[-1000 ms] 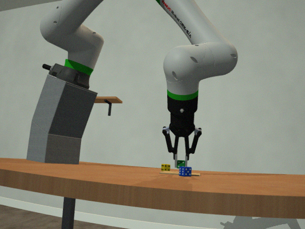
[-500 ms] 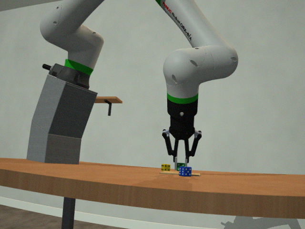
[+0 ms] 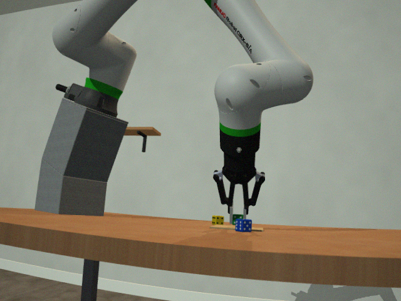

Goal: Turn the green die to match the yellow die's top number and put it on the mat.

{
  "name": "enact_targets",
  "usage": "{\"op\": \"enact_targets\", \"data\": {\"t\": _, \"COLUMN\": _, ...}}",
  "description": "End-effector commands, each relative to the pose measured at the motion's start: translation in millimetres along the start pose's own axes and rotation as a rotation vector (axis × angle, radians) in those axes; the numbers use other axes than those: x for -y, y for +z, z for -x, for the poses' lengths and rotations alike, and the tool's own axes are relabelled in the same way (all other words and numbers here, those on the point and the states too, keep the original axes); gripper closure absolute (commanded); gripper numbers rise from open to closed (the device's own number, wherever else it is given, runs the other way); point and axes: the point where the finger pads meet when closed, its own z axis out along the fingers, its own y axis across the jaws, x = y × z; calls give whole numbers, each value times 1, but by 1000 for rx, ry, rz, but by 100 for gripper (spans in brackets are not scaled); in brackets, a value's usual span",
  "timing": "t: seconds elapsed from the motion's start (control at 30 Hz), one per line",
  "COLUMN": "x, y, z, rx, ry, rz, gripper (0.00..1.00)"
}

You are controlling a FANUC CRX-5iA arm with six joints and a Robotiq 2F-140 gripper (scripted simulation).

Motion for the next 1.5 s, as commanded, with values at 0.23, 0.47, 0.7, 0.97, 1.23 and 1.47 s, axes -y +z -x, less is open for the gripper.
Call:
{"op": "enact_targets", "data": {"t": 0.23, "x": 0, "y": 0, "z": 0, "rx": 0, "ry": 0, "rz": 0, "gripper": 84}}
{"op": "enact_targets", "data": {"t": 0.47, "x": 0, "y": 0, "z": 0, "rx": 0, "ry": 0, "rz": 0, "gripper": 84}}
{"op": "enact_targets", "data": {"t": 0.7, "x": 0, "y": 0, "z": 0, "rx": 0, "ry": 0, "rz": 0, "gripper": 84}}
{"op": "enact_targets", "data": {"t": 0.97, "x": 0, "y": 0, "z": 0, "rx": 0, "ry": 0, "rz": 0, "gripper": 84}}
{"op": "enact_targets", "data": {"t": 1.23, "x": 0, "y": 2, "z": -2, "rx": 0, "ry": 0, "rz": 0, "gripper": 84}}
{"op": "enact_targets", "data": {"t": 1.47, "x": 0, "y": 3, "z": -3, "rx": 0, "ry": 0, "rz": 0, "gripper": 84}}
